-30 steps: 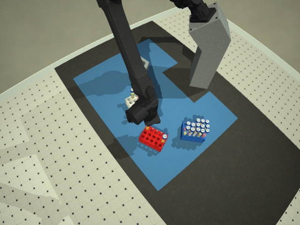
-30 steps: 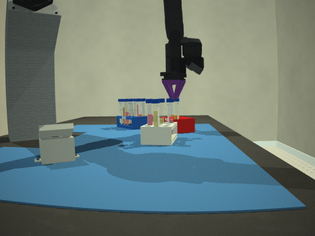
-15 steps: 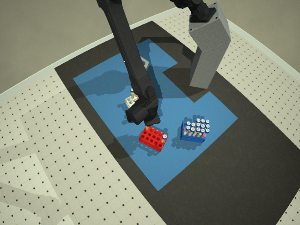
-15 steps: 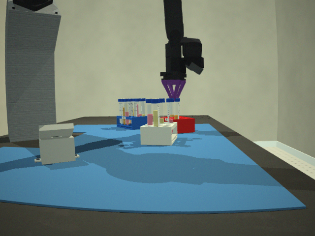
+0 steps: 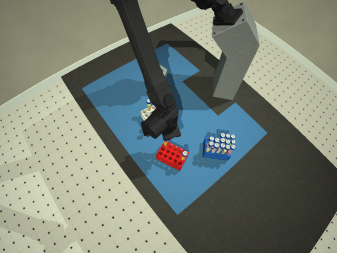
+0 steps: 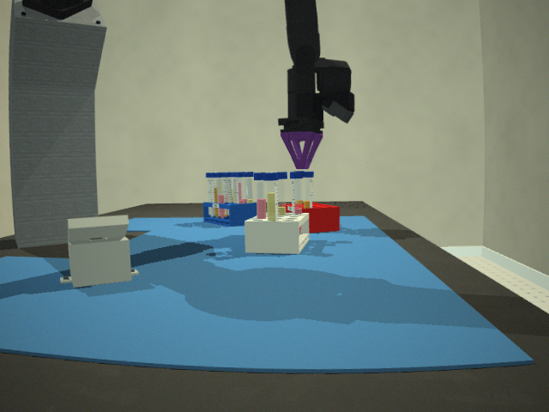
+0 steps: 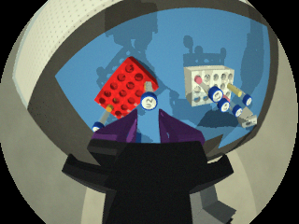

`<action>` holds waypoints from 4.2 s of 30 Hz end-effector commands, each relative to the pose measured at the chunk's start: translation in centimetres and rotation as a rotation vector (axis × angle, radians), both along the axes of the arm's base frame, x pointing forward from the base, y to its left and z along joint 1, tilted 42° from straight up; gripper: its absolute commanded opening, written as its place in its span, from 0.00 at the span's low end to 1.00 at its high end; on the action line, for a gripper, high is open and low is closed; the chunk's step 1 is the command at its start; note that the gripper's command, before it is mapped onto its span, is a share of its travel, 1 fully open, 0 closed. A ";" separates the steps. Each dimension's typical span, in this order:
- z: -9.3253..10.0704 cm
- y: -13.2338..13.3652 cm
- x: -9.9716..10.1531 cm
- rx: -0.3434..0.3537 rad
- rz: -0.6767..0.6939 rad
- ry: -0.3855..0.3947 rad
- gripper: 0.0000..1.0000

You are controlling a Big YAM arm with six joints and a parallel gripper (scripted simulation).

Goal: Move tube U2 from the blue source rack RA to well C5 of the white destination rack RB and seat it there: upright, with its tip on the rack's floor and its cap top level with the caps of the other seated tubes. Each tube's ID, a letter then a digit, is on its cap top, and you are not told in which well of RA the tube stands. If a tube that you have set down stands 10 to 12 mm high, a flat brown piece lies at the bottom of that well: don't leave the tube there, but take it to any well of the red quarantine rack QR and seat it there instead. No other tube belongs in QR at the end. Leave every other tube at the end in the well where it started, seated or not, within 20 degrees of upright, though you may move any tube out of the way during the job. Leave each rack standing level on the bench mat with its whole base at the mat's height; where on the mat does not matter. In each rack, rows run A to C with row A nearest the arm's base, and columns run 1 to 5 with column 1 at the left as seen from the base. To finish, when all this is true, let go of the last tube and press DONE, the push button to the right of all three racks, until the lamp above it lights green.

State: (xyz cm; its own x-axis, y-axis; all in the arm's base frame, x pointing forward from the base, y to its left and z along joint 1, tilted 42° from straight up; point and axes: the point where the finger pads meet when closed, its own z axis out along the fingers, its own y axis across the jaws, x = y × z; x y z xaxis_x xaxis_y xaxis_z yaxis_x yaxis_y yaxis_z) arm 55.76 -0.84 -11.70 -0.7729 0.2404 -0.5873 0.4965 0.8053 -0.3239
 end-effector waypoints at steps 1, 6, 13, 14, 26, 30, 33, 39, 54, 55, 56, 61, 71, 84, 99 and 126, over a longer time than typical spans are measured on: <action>2.5 2.5 0.5 0.010 0.020 -0.034 0.30; 3.3 3.1 -0.4 0.009 0.020 -0.030 0.30; 4.1 3.6 -1.3 0.009 0.020 -0.030 0.30; 4.3 3.8 -1.5 0.010 0.020 -0.029 0.30; 4.5 4.9 -2.7 -0.024 0.085 0.006 0.30; 2.2 4.8 -5.0 -0.070 0.159 0.085 0.30; 1.2 4.8 -6.7 -0.111 0.233 0.139 0.30; 1.3 5.1 -8.3 -0.186 0.379 0.215 0.30; 1.1 4.6 -8.1 -0.364 0.687 0.453 0.30; 1.1 4.6 -8.1 -0.377 0.712 0.471 0.30; 1.1 4.6 -8.1 -0.391 0.736 0.489 0.30; 1.2 4.6 -8.1 -0.432 0.810 0.543 0.30; 1.2 4.6 -8.1 -0.569 1.054 0.724 0.30; -0.3 7.8 -6.0 -0.623 1.167 0.822 0.30; -0.9 13.0 -1.1 -0.624 1.169 0.814 0.30; -2.2 10.6 0.4 -0.618 1.149 0.810 0.30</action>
State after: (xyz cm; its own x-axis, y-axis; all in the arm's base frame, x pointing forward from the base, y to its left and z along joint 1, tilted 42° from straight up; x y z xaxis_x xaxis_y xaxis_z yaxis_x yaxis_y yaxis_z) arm 54.78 9.28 -13.94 -0.5210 -0.7963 0.3074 -0.7579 0.2659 -0.5958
